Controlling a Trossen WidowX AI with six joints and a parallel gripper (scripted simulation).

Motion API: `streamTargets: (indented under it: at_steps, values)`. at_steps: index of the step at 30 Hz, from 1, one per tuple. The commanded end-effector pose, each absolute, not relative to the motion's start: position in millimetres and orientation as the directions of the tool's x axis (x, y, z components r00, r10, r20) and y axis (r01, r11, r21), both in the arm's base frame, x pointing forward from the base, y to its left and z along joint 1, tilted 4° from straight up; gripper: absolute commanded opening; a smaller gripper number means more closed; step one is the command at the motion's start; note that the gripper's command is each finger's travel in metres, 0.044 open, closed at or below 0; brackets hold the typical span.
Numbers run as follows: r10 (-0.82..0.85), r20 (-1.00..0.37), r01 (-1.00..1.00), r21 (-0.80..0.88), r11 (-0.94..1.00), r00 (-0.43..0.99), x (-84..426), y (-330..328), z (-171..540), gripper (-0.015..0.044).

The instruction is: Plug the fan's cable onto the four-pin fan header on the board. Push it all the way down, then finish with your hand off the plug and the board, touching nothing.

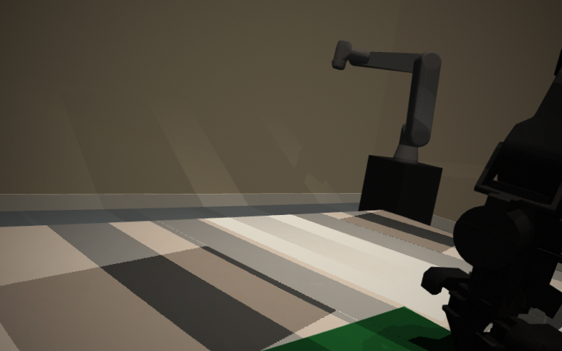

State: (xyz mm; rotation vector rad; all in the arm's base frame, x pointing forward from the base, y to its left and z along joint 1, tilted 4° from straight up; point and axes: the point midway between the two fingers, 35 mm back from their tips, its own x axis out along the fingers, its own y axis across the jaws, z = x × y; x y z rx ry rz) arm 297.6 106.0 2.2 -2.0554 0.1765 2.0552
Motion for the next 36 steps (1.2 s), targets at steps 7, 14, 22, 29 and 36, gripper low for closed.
streamTargets:
  at_steps: [7, 14, 22, 29, 36]
  values:
    - [0.076, -0.997, -0.245, -0.076, -0.967, 0.009, 297, 106, 1, 0.0079]
    - [0.076, -0.997, -0.245, -0.076, -0.967, 0.009, 297, 106, 1, 0.0260]
    - [0.080, -0.997, -0.250, -0.079, -0.965, 0.005, 297, 102, 56, 0.0260]
    - [0.080, -0.997, -0.250, -0.079, -0.965, 0.005, 304, 101, 57, 0.0260]
    - [0.079, -0.997, -0.250, -0.079, -0.965, 0.010, 374, 89, 60, 0.0260]
